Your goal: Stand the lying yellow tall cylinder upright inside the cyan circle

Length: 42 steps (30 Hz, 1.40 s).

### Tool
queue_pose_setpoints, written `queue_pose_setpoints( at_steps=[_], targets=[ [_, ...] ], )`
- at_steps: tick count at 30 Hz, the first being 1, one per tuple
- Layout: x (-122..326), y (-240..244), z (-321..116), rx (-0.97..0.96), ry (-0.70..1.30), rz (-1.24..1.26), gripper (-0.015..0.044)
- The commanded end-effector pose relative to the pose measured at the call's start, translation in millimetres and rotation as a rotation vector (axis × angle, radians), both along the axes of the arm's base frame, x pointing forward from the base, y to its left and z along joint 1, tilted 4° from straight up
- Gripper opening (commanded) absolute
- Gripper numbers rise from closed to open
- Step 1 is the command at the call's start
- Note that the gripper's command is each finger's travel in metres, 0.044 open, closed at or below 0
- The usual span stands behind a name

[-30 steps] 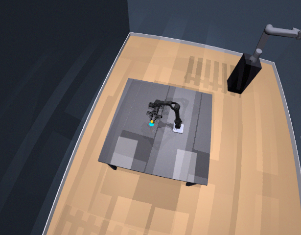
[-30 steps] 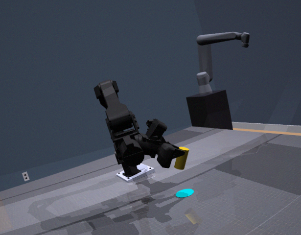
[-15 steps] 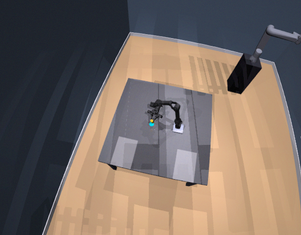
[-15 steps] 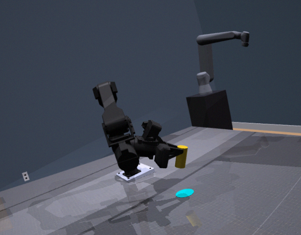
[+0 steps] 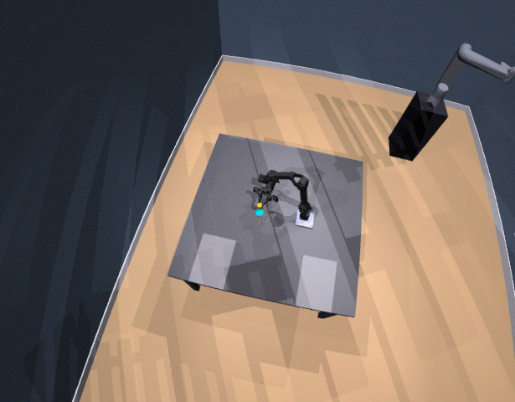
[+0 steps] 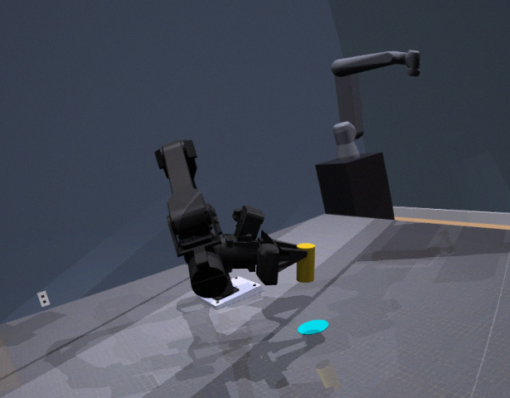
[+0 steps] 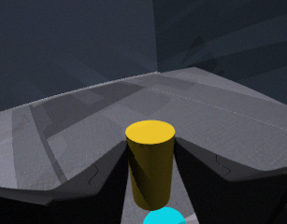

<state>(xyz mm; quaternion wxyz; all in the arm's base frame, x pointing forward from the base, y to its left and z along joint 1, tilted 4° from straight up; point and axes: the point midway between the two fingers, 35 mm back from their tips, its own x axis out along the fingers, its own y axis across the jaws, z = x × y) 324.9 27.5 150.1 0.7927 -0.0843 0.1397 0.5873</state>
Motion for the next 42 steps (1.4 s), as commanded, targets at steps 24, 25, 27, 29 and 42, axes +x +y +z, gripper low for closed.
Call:
queue_pose_setpoints(
  at_steps=[24, 25, 27, 29, 42],
  targets=[
    [-1.3, -15.8, 8.8, 0.142, -0.131, -0.092, 0.0105],
    [-1.3, -15.8, 8.8, 0.142, -0.131, -0.092, 0.0105],
    [-1.3, -15.8, 8.8, 0.142, -0.131, -0.092, 0.0105],
    [-1.3, -15.8, 8.8, 0.142, -0.131, -0.092, 0.0105],
    [-0.2, -16.9, 1.0, 0.142, -0.131, -0.092, 0.0105]
  ],
)
